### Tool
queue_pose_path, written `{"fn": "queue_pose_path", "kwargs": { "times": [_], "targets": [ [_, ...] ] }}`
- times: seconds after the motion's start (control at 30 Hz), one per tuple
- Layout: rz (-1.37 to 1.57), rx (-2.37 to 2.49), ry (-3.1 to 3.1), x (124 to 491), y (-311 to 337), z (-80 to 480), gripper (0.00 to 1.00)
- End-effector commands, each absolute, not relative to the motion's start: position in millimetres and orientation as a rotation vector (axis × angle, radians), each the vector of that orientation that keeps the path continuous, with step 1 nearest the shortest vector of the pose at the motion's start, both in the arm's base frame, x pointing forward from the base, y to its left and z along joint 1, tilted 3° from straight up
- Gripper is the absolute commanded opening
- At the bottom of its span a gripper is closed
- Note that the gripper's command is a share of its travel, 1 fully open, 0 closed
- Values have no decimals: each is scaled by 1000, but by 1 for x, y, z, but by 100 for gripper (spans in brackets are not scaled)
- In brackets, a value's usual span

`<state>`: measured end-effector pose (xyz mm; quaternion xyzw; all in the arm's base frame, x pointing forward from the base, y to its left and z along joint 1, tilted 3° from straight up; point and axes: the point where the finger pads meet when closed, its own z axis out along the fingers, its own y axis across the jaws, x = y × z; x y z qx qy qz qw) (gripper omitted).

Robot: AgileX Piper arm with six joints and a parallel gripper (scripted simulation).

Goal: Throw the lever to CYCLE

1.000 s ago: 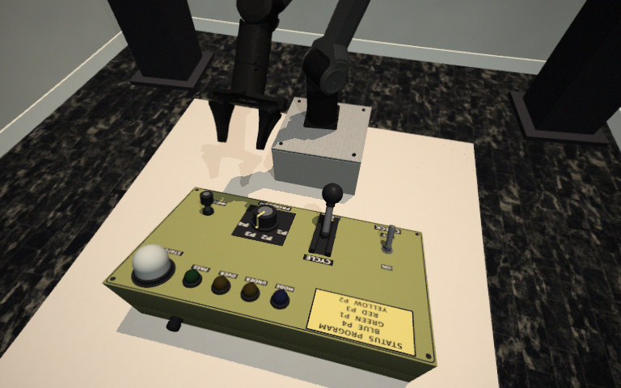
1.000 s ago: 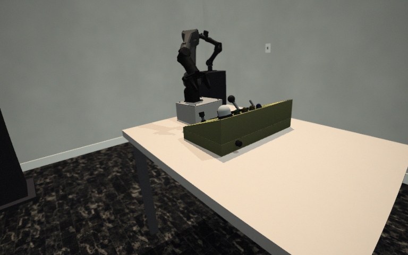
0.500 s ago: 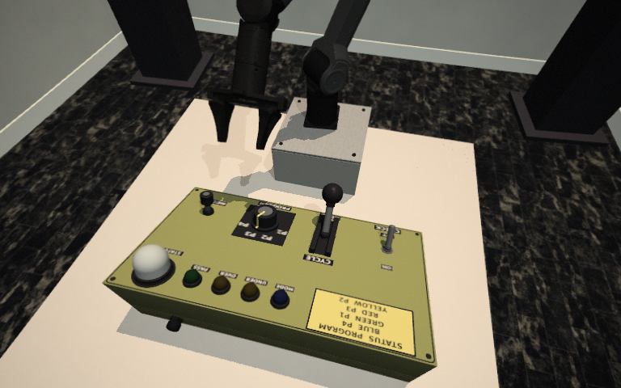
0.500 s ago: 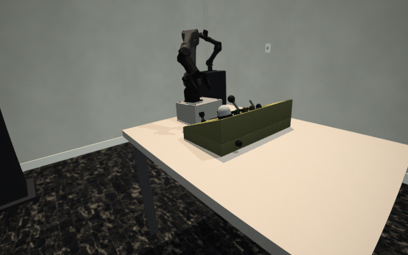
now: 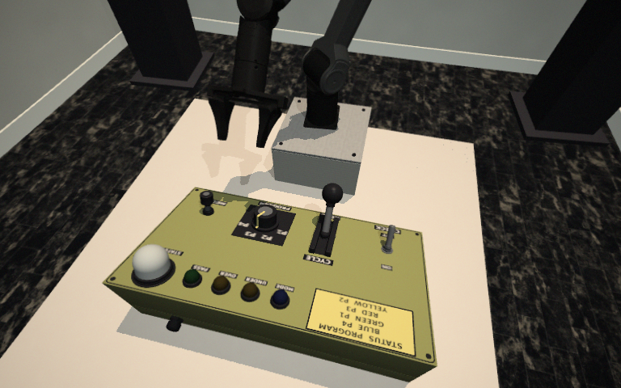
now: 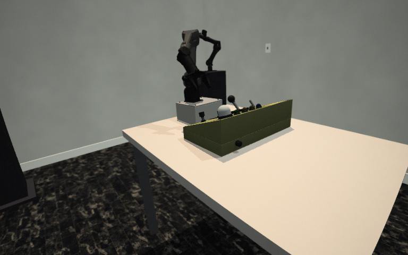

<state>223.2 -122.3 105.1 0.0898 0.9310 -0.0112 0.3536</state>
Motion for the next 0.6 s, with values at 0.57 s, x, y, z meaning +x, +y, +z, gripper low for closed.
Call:
{"fn": "queue_pose_path", "kwargs": {
  "times": [0.57],
  "targets": [
    [-30,233,2406,208,-120,160,100]
  ]
}}
